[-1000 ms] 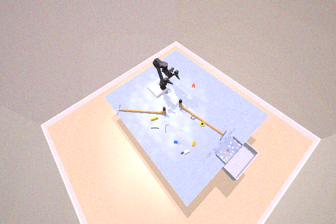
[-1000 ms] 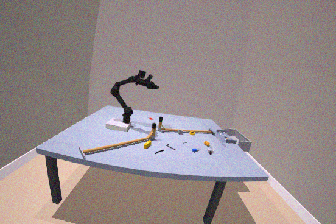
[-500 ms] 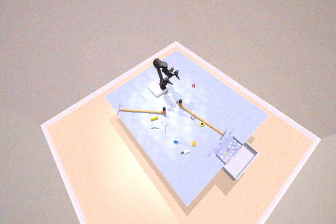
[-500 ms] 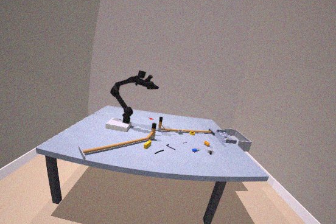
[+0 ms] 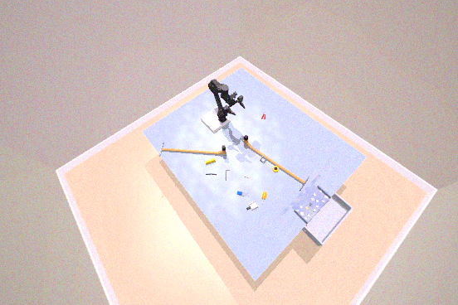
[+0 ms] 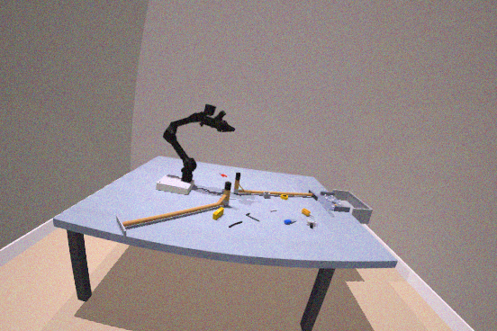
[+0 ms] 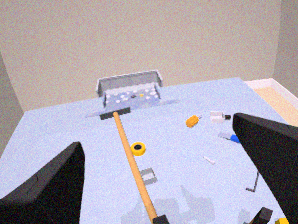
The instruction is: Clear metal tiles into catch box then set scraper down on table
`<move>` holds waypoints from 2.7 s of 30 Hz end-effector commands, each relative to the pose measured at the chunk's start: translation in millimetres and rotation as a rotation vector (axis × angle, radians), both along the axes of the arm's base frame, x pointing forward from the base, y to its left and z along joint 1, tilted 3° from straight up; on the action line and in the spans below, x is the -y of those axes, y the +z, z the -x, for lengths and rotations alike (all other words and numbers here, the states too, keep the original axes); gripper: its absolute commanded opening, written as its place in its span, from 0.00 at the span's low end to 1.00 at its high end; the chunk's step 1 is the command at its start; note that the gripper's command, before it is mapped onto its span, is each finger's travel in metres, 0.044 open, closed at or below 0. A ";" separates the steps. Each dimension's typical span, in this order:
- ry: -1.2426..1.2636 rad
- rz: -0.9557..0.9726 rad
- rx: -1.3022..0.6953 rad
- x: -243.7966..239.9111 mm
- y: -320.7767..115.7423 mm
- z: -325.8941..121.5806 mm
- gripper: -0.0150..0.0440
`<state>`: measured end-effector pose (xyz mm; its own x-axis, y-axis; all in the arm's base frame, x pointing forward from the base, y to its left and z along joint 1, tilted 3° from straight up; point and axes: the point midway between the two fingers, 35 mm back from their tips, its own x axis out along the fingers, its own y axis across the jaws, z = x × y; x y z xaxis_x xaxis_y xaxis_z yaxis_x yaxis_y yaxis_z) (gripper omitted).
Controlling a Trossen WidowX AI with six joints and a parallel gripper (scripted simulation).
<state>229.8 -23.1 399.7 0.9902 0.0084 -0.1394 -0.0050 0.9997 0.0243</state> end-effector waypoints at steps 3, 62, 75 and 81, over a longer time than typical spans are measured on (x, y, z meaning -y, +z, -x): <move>0.006 -0.010 -0.025 0.6 0.3 -8.3 1.00; 0.097 -0.014 -0.513 -7.3 -59.6 -161.8 1.00; 0.120 0.002 -0.623 -16.2 -87.6 -193.4 1.00; 0.131 0.011 -0.673 -21.0 -102.1 -207.0 1.00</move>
